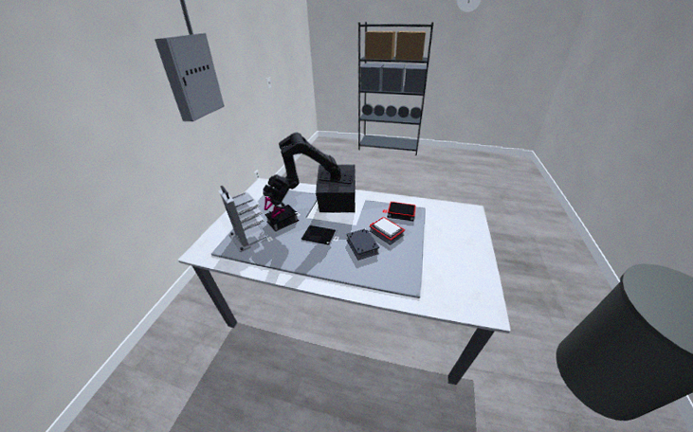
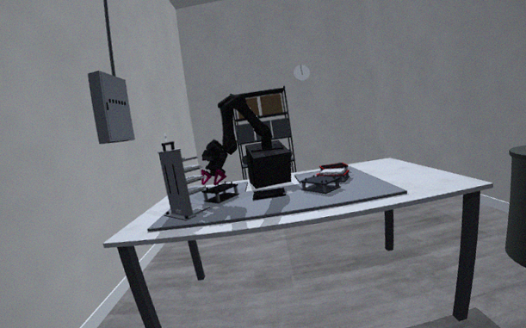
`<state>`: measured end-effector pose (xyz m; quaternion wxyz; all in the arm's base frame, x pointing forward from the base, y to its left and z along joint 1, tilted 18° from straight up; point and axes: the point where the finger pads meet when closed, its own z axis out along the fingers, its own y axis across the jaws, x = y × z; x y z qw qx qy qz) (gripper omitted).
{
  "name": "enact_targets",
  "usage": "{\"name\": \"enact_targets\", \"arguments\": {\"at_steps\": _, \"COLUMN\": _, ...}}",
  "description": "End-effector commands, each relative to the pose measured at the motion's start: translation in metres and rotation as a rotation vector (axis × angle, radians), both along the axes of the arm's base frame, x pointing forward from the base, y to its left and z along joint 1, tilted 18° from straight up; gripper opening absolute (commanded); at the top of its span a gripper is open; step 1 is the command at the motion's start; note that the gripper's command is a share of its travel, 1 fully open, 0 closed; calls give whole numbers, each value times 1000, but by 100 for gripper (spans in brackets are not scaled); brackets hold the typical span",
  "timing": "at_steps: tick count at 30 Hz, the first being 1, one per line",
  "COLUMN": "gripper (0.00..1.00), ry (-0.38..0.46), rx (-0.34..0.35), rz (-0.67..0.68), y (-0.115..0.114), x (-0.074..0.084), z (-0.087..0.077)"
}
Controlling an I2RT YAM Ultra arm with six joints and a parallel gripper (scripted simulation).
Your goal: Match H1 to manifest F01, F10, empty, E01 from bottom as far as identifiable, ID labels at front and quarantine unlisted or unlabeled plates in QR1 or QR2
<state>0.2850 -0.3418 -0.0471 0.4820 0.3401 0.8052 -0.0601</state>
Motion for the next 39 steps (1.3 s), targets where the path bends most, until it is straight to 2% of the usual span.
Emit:
{"name": "enact_targets", "arguments": {"at_steps": 1, "gripper": 100, "ry": -2, "rx": -5, "rz": -5, "y": -4, "x": 1, "z": 3}}
{"name": "enact_targets", "arguments": {"at_steps": 39, "gripper": 100, "ry": -3, "rx": -6, "rz": -5, "y": -33, "x": 34, "z": 13}}
